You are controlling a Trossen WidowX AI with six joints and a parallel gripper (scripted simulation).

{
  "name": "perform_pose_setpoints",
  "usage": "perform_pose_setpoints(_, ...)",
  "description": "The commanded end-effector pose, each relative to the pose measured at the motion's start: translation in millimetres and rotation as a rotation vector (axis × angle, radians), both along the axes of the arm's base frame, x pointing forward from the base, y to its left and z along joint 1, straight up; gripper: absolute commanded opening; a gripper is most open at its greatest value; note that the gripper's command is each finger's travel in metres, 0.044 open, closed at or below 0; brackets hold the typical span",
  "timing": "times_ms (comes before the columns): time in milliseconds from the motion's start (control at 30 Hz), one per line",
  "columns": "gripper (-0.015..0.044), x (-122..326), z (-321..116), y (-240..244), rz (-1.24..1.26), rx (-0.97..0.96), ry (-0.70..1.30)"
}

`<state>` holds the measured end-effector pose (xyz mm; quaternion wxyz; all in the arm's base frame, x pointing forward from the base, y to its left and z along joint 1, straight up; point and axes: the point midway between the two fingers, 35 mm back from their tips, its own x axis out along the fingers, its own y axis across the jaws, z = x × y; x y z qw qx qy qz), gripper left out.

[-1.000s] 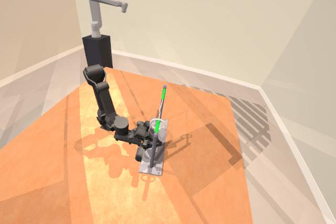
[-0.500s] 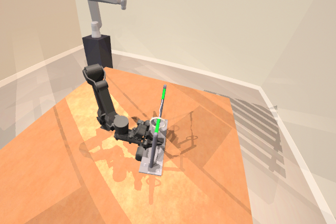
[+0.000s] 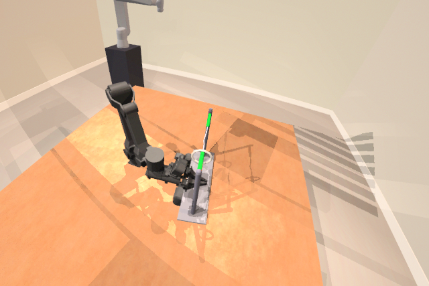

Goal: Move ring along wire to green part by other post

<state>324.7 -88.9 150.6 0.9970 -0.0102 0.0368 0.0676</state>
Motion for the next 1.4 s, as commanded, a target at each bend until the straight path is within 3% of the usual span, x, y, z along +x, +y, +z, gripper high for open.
perform_pose_setpoints(0, -0.0150, 0, 0, 3, -0.002, 0.001, 0.000)
perform_pose_setpoints(1367, -0.0150, -5, 0, 38, 0.041, -0.040, -0.006)
